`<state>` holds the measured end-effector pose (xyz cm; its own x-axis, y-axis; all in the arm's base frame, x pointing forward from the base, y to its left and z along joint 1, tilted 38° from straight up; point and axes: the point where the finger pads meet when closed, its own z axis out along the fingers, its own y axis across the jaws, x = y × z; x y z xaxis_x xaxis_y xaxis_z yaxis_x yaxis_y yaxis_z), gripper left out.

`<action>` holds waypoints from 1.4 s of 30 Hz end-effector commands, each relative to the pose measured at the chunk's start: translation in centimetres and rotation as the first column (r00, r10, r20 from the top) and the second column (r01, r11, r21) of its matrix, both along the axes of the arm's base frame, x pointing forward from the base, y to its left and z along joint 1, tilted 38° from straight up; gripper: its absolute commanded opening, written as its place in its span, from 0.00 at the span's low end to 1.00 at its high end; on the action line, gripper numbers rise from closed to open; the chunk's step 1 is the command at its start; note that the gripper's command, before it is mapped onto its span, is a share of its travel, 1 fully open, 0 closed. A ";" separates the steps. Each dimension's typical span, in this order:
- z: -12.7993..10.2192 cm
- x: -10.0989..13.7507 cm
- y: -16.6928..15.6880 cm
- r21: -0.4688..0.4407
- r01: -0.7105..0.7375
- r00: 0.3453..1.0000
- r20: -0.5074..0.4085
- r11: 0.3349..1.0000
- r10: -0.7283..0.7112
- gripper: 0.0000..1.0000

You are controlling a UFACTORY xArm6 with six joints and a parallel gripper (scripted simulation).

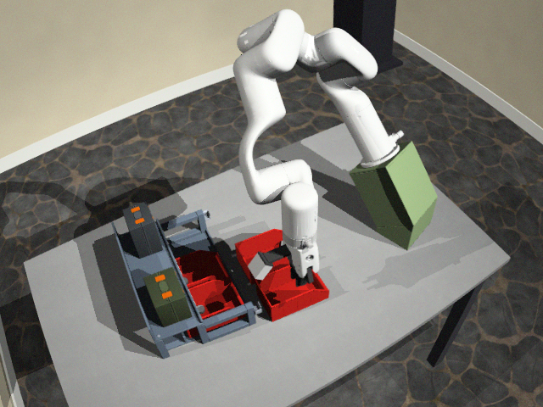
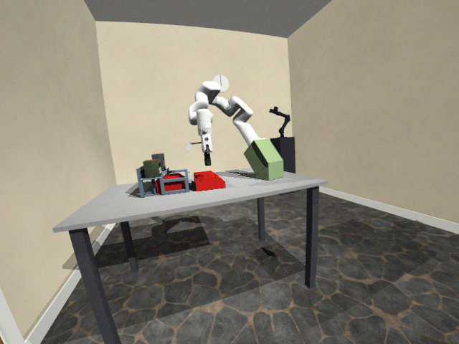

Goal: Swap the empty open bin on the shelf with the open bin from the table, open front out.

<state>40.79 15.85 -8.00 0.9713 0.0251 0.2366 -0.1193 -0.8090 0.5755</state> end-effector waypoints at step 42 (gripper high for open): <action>1.5 0.2 -1.3 0.137 0.322 0.908 0.237 0.937 -0.347 0.00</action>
